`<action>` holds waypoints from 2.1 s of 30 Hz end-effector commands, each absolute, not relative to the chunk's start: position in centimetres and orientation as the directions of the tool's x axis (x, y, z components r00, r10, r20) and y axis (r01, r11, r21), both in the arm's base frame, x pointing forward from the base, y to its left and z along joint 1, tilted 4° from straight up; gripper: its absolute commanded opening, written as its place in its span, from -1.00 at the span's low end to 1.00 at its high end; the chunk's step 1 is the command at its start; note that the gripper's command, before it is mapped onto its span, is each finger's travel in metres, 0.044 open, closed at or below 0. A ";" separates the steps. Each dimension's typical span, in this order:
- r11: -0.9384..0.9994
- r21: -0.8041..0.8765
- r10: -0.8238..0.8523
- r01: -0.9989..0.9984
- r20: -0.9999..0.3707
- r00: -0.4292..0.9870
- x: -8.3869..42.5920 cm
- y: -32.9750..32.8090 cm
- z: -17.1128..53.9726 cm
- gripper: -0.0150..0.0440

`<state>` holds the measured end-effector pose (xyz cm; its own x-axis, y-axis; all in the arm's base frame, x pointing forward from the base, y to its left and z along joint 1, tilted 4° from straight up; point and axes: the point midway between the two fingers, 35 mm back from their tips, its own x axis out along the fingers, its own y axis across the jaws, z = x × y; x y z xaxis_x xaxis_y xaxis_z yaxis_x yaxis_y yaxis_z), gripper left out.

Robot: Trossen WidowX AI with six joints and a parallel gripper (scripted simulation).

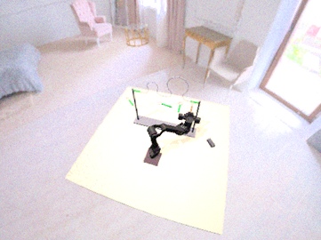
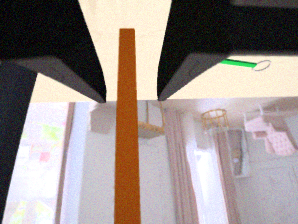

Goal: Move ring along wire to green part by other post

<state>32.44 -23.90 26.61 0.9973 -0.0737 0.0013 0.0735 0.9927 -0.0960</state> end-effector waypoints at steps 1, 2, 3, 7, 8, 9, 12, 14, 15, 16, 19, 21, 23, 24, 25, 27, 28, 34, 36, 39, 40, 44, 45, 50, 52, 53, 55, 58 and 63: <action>0.993 -0.091 -0.078 0.078 0.002 0.997 32.5 -24.0 26.6 0.05; 0.993 -0.091 -0.078 0.078 0.002 0.997 32.5 -24.0 26.6 0.05; 0.993 -0.091 -0.078 0.078 0.002 0.997 32.5 -24.0 26.6 0.05; 0.993 -0.091 -0.078 0.078 0.002 0.997 32.5 -24.0 26.6 0.05; 0.993 -0.091 -0.078 0.078 0.002 0.997 32.5 -24.0 26.6 0.05; 0.993 -0.096 -0.074 0.073 0.001 0.997 32.5 -23.9 26.6 -0.04; 0.993 -0.096 -0.074 0.073 0.001 0.997 32.5 -23.9 26.6 -0.31; 0.993 -0.096 -0.074 0.073 0.001 0.997 32.5 -23.9 26.6 -0.42; 0.993 -0.096 -0.074 0.073 0.001 0.997 32.5 -23.9 26.6 -0.44; 0.993 -0.096 -0.074 0.073 0.001 0.997 32.5 -23.9 26.6 -0.53; 0.993 -0.096 -0.074 0.073 0.001 0.997 32.5 -23.9 26.6 -0.80; 0.993 -0.096 -0.074 0.073 0.001 0.997 32.5 -23.9 26.6 -0.97; 0.993 -0.096 -0.074 0.073 0.001 0.997 32.5 -23.9 26.6 -1.00; 0.993 -0.096 -0.074 0.073 0.001 0.997 32.5 -23.9 26.6 -1.00; 0.993 -0.096 -0.074 0.073 0.001 0.997 32.5 -23.9 26.6 -1.00; 0.993 -0.096 -0.074 0.073 0.001 0.997 32.5 -23.9 26.7 -1.00; 0.993 -0.095 -0.074 0.074 0.001 0.997 32.5 -23.9 26.8 -1.00; 0.993 -0.092 -0.075 0.075 0.001 0.997 32.5 -23.6 28.0 -1.00; 0.993 -0.092 -0.075 0.075 0.001 0.997 32.5 -23.6 28.0 -1.00; 0.993 -0.092 -0.075 0.075 0.001 0.997 32.5 -23.6 28.0 -1.00; 0.993 -0.092 -0.075 0.075 0.001 0.997 32.5 -23.6 28.0 -1.00; 0.993 -0.092 -0.075 0.075 0.001 0.997 32.5 -23.6 28.0 -1.00; 0.993 -0.092 -0.075 0.075 0.001 0.997 32.5 -23.6 28.0 -1.00; 0.993 -0.092 -0.075 0.075 0.001 0.997 32.5 -23.6 28.0 -1.00; 0.993 -0.092 -0.075 0.075 0.001 0.997 32.5 -23.6 28.0 -1.00; 0.993 -0.092 -0.075 0.075 0.001 0.997 32.5 -23.6 28.0 -1.00; 0.993 -0.092 -0.075 0.075 0.001 0.997 32.5 -23.6 28.0 -1.00; 0.993 -0.092 -0.075 0.075 0.001 0.997 32.5 -23.4 28.0 -1.00; 0.993 -0.091 -0.075 0.074 0.001 0.997 32.5 -22.9 28.0 -1.00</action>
<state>32.55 -23.27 28.14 0.9973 -0.0730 0.0043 0.0731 0.9924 -0.0988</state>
